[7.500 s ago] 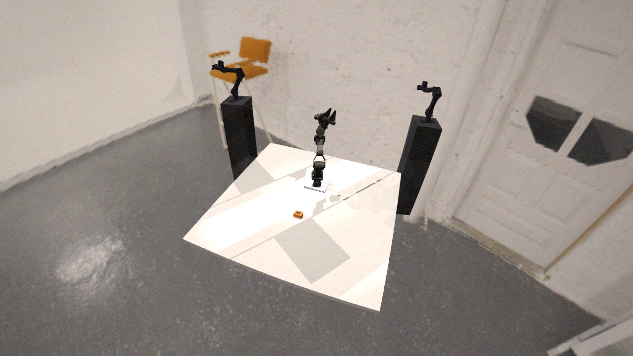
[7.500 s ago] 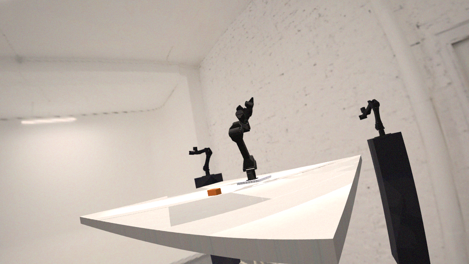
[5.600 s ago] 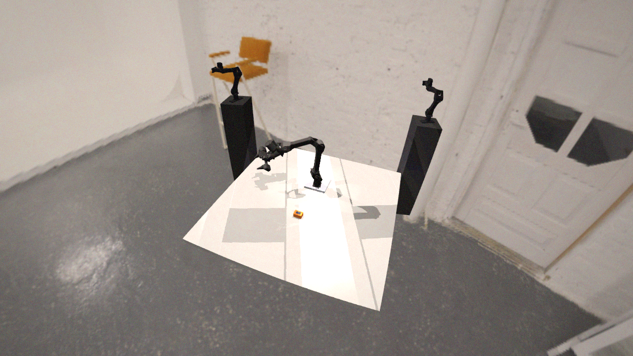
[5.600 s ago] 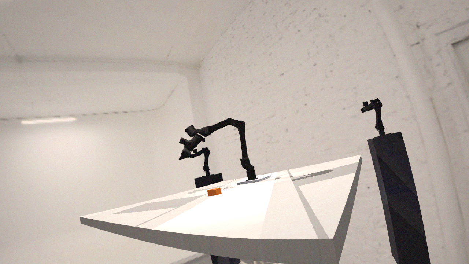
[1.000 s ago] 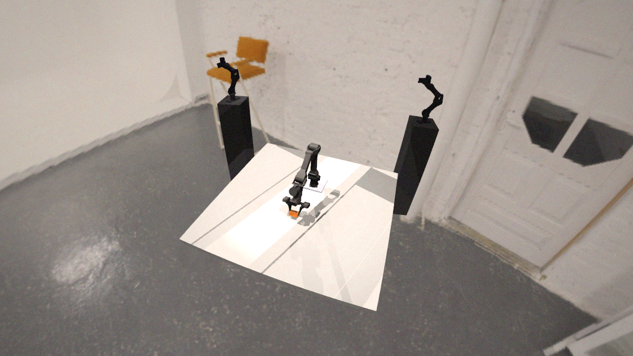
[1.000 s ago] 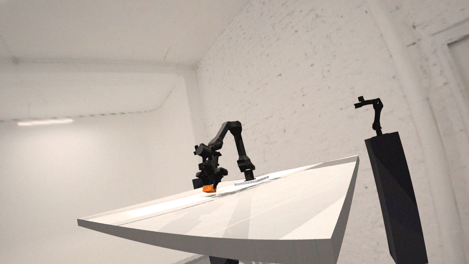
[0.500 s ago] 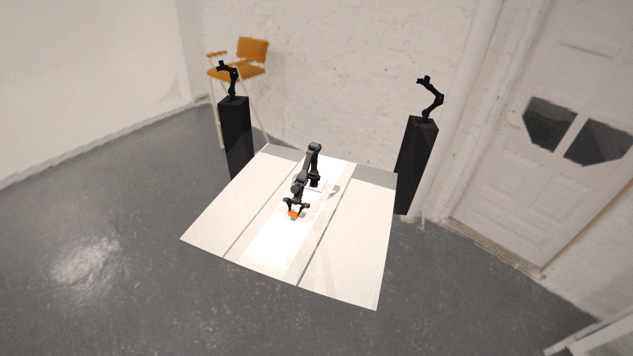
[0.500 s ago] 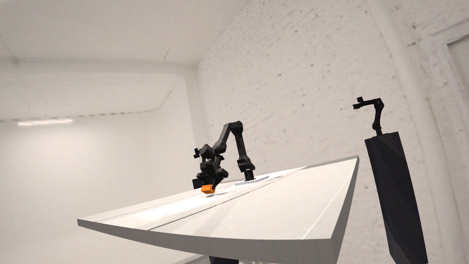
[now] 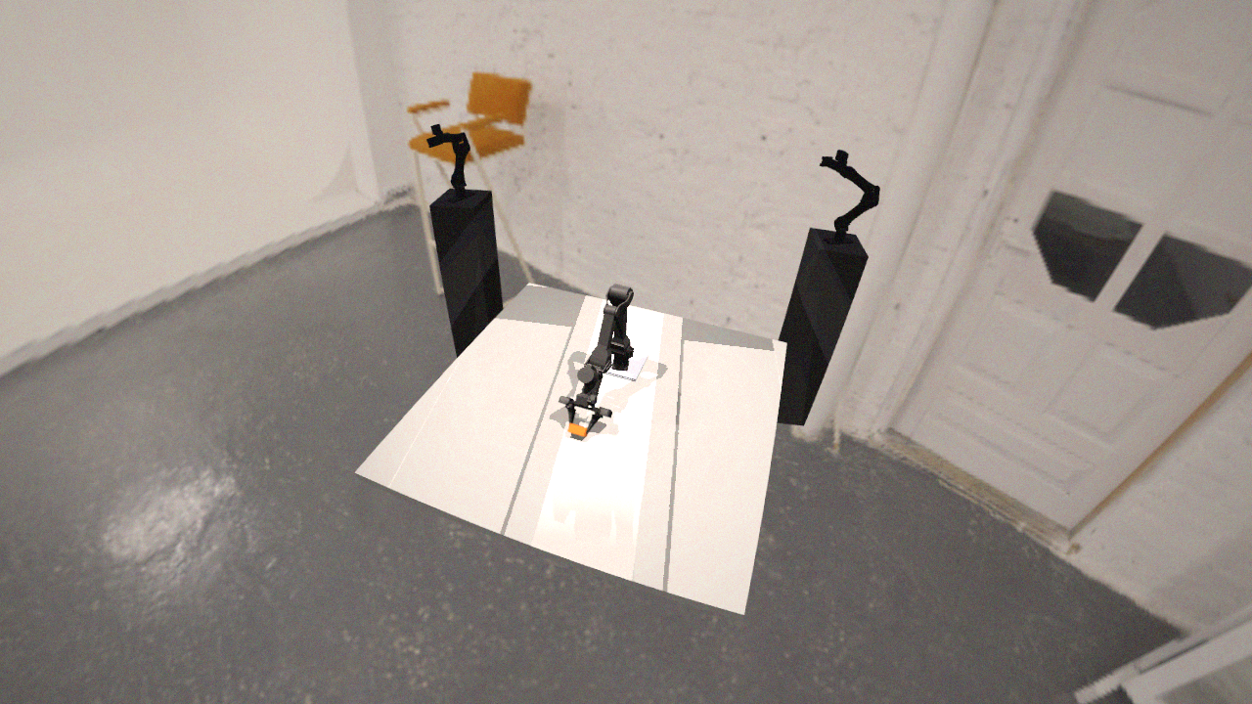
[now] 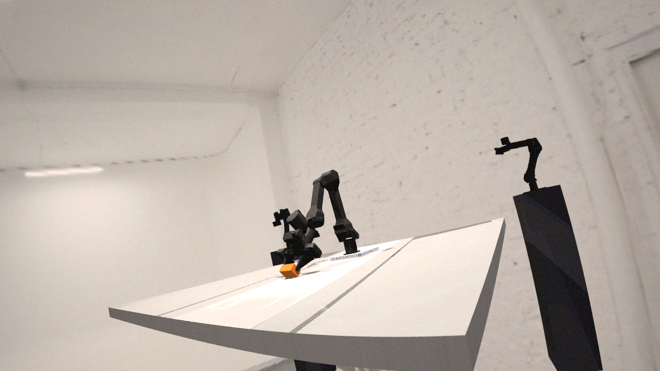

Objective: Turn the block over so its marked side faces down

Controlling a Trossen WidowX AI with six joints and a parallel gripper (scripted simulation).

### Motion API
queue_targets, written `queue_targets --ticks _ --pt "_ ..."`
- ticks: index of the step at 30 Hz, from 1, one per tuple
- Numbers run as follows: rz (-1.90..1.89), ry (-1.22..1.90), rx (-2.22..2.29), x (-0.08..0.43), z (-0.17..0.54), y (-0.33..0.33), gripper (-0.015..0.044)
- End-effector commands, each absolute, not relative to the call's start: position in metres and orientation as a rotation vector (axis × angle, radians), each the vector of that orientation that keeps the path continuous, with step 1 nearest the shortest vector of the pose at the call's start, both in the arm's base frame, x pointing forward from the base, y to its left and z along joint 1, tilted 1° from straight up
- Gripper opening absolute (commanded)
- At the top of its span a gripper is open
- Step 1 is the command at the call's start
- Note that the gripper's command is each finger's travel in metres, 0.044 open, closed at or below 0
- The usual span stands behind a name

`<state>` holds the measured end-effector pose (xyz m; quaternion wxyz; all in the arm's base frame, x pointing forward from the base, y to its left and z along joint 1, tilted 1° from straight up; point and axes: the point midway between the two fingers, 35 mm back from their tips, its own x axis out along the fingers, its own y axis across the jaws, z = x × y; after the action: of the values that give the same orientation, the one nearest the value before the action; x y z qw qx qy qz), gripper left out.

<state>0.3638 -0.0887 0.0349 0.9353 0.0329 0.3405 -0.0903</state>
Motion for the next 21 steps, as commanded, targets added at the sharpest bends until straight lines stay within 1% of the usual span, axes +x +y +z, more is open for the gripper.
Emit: queue_targets --ticks 1,16,21 --pt "-0.183 0.662 0.071 0.36 0.026 -0.087 0.0" --pt "-0.186 0.444 0.048 0.344 0.028 -0.083 0.0" --pt "-0.186 0.42 0.045 0.342 0.03 -0.082 0.0"
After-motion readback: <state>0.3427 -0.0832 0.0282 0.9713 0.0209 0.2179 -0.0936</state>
